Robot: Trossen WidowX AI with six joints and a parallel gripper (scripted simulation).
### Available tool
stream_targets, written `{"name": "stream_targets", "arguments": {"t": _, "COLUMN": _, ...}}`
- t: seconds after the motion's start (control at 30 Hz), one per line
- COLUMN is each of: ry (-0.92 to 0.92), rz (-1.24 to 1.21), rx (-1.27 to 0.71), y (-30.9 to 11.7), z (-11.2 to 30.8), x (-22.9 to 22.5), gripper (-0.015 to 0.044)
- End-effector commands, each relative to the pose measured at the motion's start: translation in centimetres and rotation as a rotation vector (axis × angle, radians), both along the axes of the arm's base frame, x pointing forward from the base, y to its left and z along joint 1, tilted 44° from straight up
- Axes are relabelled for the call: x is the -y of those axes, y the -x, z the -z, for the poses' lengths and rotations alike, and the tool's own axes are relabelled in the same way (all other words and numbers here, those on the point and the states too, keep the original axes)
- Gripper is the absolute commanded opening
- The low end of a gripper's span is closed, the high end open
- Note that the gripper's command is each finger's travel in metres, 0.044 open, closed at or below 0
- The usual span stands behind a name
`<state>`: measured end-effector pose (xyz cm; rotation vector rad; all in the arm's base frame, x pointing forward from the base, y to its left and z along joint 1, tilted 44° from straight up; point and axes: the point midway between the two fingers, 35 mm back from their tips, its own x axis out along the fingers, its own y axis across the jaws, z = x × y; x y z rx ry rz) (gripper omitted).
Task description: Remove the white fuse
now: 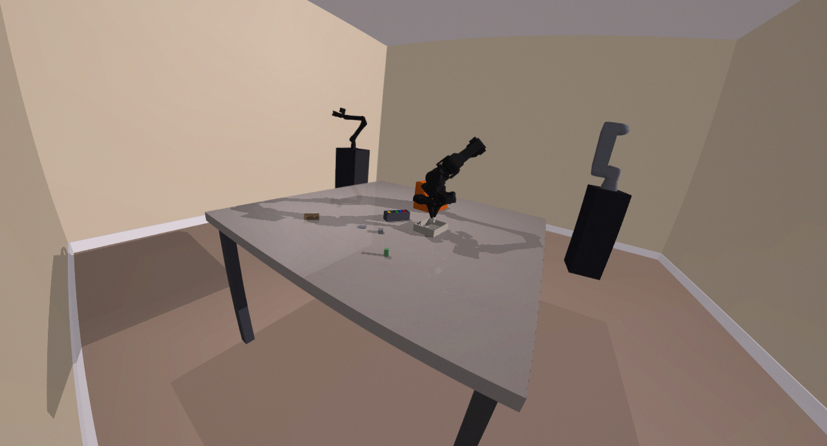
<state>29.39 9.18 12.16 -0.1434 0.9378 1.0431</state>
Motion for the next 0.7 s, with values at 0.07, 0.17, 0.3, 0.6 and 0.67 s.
{"name": "stream_targets", "arguments": {"t": 0.07, "ry": 0.0, "rz": 0.0, "rx": 0.0, "y": 0.0, "z": 0.0, "x": 0.0, "gripper": 0.0079}}
{"name": "stream_targets", "arguments": {"t": 0.17, "ry": 0.0, "rz": 0.0, "rx": 0.0, "y": 0.0, "z": 0.0, "x": 0.0, "gripper": 0.0157}}
{"name": "stream_targets", "arguments": {"t": 0.3, "ry": 0.0, "rz": 0.0, "rx": 0.0, "y": 0.0, "z": 0.0, "x": 0.0, "gripper": 0.0263}}
{"name": "stream_targets", "arguments": {"t": 0.6, "ry": 0.004, "rz": 0.006, "rx": -0.008, "y": 0.7, "z": -2.6, "x": 2.6, "gripper": 0.033}}
{"name": "stream_targets", "arguments": {"t": 0.67, "ry": 0.004, "rz": 0.006, "rx": -0.008, "y": 0.7, "z": -2.6, "x": 2.6, "gripper": 0.033}}
